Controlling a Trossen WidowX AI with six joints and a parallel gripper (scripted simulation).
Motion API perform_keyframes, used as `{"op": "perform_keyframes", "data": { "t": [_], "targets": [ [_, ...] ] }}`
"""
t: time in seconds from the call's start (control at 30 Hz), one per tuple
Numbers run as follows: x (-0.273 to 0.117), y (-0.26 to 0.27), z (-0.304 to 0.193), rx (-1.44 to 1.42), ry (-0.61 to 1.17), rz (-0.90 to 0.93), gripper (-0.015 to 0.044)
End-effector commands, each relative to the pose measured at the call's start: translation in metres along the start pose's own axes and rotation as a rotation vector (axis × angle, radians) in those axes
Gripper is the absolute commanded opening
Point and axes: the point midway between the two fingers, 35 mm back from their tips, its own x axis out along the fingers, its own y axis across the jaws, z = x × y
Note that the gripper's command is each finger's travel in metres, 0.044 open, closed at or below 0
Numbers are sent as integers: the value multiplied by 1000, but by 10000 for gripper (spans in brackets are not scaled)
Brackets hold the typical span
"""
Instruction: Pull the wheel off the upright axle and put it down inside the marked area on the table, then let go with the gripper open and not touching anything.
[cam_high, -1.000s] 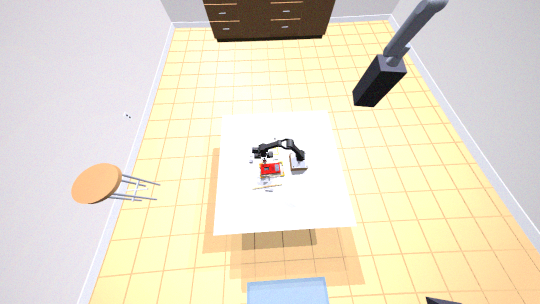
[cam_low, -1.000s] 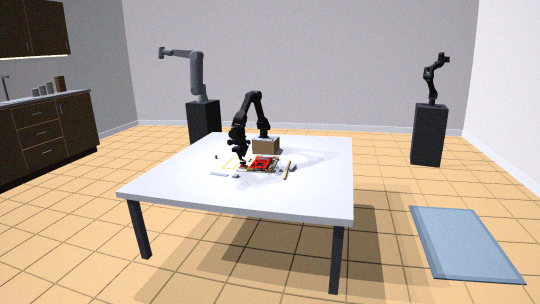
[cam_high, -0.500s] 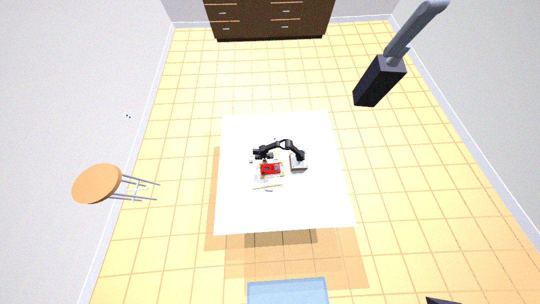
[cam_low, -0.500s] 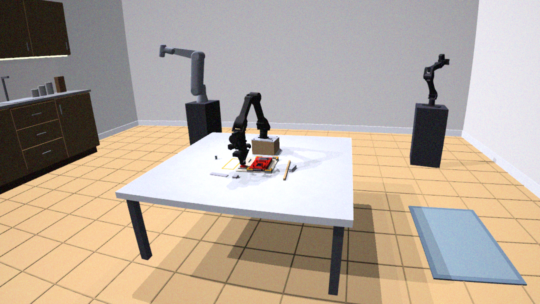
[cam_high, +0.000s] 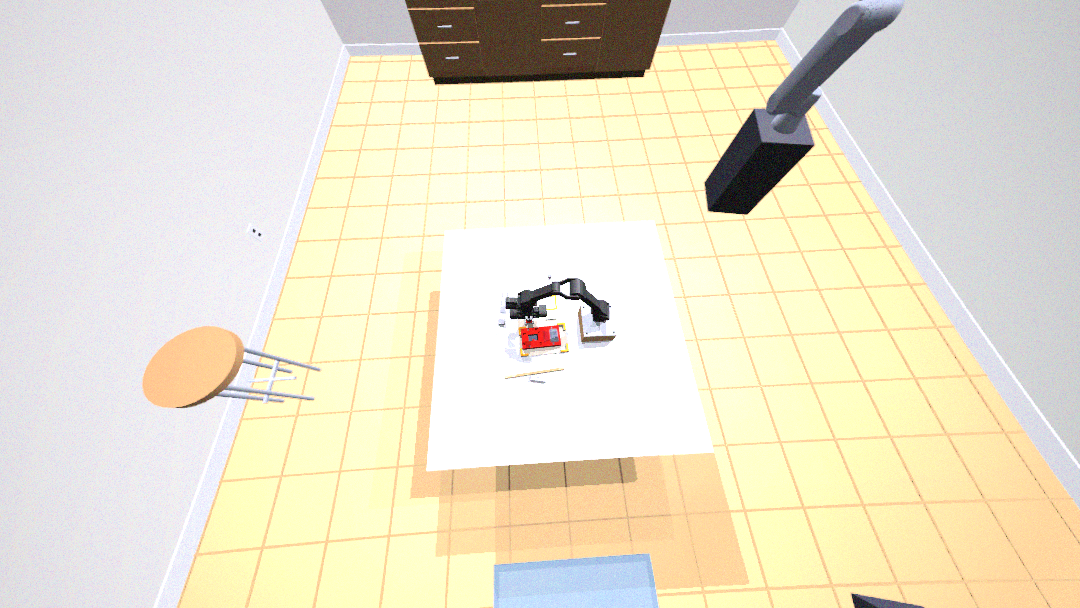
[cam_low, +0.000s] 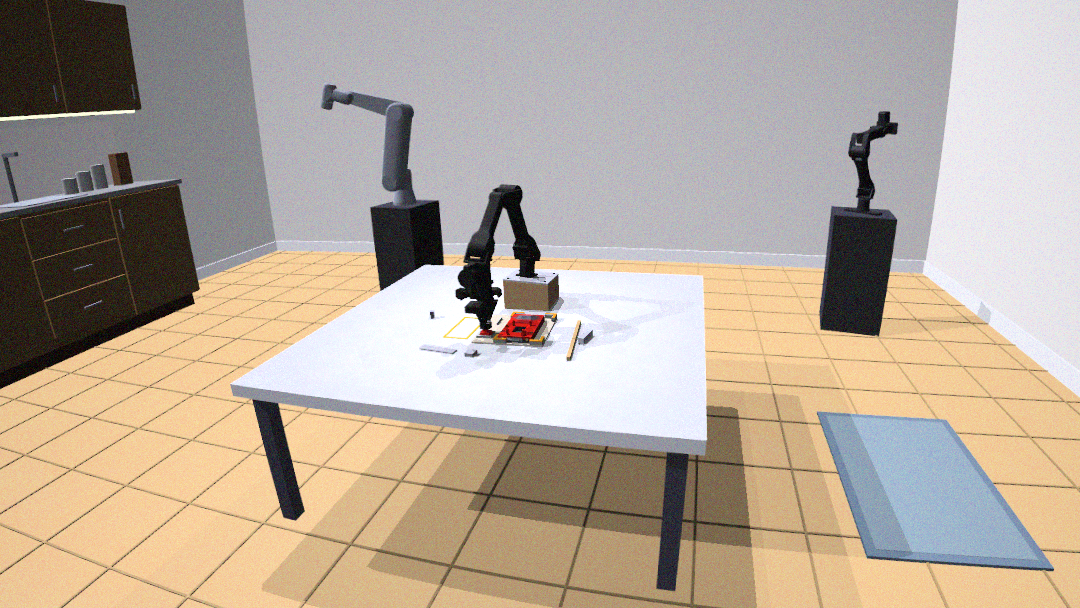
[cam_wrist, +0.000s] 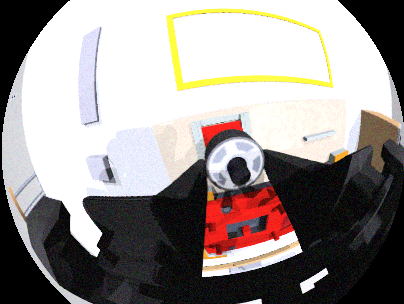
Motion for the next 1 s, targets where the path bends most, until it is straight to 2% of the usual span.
{"op": "perform_keyframes", "data": {
  "t": [0.0, 0.97],
  "targets": [
    [-1, -1, 0, 0, 0, -4, 9],
    [-11, -1, 0, 1, -1, 0, 0]
  ]
}}
